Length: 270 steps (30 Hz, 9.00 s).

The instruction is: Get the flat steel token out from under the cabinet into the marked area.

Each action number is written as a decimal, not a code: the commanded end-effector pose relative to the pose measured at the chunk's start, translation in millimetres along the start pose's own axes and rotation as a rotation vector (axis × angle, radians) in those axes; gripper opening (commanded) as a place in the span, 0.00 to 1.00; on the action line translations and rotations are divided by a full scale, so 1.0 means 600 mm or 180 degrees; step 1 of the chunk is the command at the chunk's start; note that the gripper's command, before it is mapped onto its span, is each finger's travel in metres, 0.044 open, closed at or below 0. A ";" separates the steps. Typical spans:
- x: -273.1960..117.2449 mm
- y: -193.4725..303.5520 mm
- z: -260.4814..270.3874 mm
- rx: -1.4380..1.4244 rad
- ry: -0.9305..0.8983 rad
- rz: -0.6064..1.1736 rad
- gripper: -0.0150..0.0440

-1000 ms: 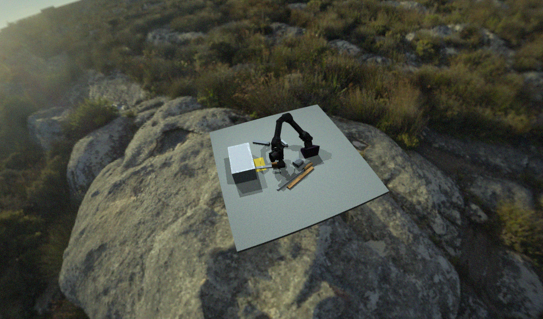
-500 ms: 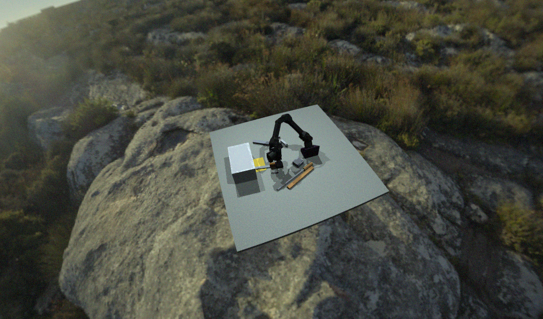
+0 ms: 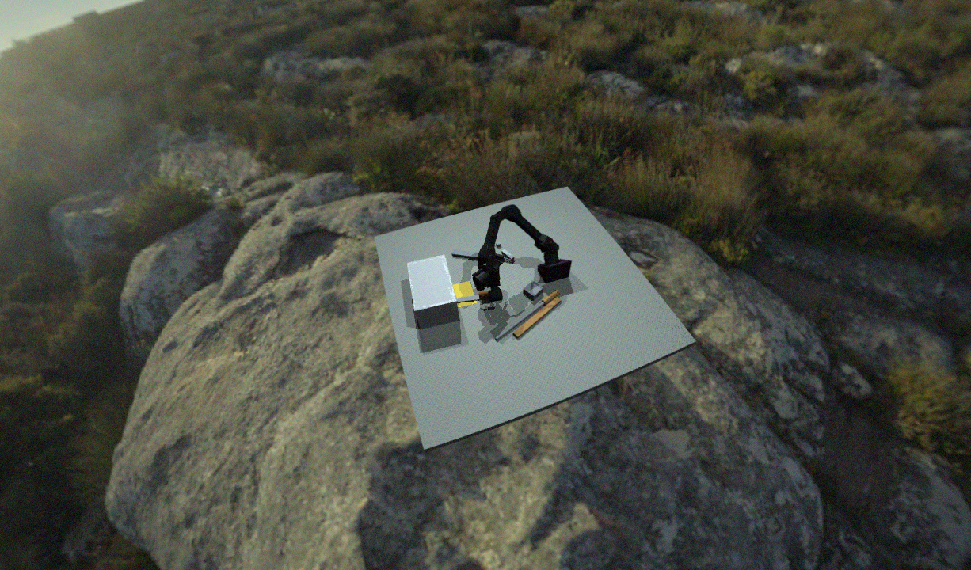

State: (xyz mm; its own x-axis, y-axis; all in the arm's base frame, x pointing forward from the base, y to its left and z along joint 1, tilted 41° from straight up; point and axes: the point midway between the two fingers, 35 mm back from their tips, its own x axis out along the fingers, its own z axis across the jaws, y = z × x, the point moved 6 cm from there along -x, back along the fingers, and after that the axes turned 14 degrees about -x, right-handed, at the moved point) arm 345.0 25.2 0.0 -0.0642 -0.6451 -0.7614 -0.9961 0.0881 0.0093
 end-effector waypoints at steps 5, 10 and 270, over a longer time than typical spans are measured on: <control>0.000 -0.019 -0.005 0.0004 -0.0010 -0.0005 0.25; -0.001 -0.028 -0.007 0.0004 -0.0010 -0.0006 0.25; 0.006 0.166 0.022 -0.0012 -0.0014 0.0013 0.25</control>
State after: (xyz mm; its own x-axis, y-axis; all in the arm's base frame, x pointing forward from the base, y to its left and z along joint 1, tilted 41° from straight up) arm 254.8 40.0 -8.3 -0.0626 -0.6409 -0.7651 -0.9963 0.0858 0.0096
